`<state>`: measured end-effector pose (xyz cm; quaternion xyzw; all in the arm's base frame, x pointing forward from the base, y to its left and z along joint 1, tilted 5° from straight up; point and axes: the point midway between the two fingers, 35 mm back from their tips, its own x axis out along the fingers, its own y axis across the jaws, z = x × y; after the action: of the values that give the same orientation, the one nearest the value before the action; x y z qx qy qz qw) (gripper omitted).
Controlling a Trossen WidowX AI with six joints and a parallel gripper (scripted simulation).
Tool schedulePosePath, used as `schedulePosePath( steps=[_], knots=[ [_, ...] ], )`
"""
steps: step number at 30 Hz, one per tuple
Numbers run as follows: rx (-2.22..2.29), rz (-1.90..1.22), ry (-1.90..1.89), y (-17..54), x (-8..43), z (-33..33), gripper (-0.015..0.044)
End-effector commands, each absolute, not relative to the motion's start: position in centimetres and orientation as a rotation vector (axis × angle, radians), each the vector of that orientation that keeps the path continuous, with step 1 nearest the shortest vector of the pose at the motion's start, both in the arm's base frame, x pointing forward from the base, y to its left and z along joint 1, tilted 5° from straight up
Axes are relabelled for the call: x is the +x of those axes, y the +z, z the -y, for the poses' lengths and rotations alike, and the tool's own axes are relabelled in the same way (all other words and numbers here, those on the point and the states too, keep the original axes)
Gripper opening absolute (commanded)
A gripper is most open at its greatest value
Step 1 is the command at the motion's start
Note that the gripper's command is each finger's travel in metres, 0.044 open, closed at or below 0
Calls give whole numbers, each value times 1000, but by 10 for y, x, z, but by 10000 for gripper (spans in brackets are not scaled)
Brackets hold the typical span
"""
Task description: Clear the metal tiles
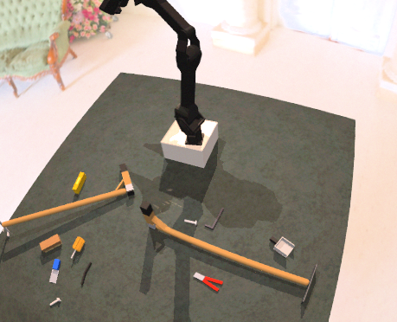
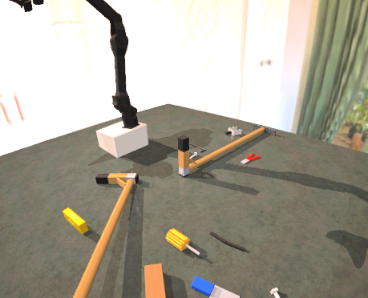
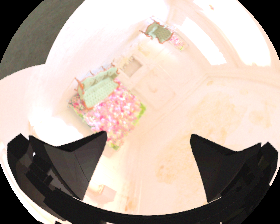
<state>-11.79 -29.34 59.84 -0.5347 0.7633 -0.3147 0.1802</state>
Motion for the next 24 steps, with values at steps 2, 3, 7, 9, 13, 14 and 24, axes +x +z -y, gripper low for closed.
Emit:
schedulePosePath(
  steps=[2, 3, 7, 9, 13, 14, 24],
  knots=[
    [-1516, -2160, -908, 607, -118, 295, 440],
    [-1519, -2160, -911, 609, -118, 295, 440],
    [-1525, -2161, -920, 613, -117, 294, 440],
    [-1528, -2147, -922, 613, -115, 295, 440],
    [-1544, -2064, -936, 609, -100, 300, 440],
    [-1548, -2043, -939, 608, -96, 301, 440],
    [-1571, -1833, -957, 598, -57, 309, 440]
  ],
)
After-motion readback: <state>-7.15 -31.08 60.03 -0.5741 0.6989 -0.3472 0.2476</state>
